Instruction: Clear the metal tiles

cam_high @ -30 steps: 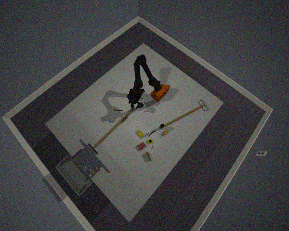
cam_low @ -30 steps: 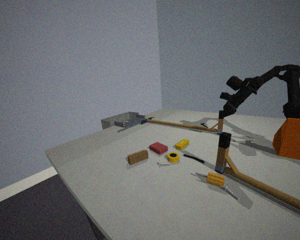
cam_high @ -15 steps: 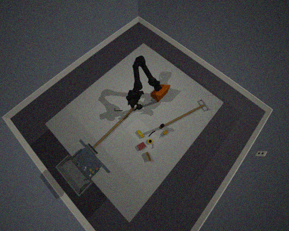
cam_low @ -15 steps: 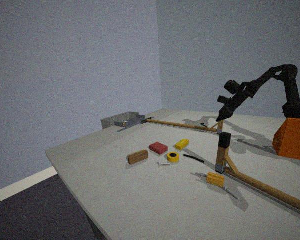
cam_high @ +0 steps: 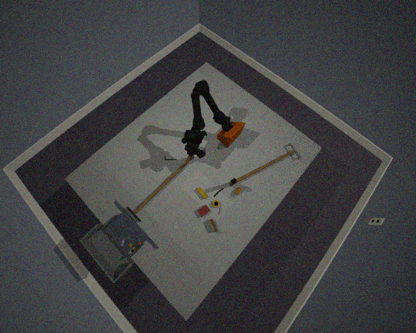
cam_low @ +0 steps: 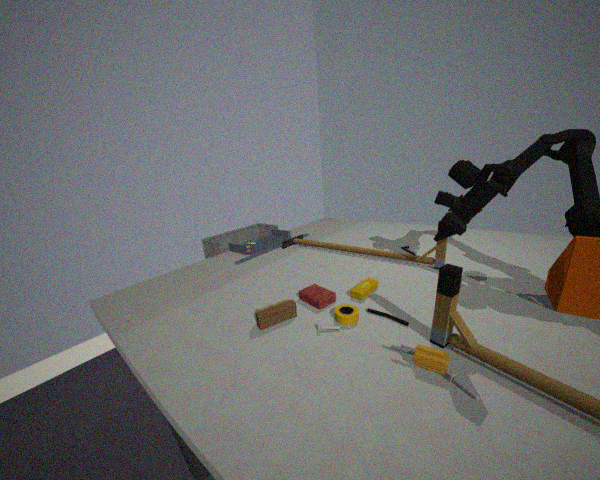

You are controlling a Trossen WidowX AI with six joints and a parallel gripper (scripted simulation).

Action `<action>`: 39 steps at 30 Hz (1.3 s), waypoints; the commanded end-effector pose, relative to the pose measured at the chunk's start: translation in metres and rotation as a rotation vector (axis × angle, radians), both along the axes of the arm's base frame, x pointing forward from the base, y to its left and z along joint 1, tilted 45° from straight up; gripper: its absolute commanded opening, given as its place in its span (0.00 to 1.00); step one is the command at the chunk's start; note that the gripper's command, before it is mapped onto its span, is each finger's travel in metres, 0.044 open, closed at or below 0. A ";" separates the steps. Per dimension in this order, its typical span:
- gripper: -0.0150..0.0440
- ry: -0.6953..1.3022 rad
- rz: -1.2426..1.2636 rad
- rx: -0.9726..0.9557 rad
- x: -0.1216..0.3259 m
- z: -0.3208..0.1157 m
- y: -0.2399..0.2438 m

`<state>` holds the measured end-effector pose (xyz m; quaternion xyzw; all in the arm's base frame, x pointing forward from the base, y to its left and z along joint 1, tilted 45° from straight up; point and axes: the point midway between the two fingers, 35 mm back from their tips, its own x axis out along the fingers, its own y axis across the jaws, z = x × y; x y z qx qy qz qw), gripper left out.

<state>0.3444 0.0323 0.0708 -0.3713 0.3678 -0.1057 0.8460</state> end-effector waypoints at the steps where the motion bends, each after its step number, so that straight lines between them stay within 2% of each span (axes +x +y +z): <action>1: 0.41 -0.003 -0.002 0.002 0.000 0.001 0.000; 4: 0.38 -0.003 -0.002 0.002 0.000 0.001 0.000; 7: 0.25 -0.003 -0.002 0.001 0.000 0.001 0.001; 39: 0.25 0.008 -0.003 0.006 -0.005 -0.022 0.026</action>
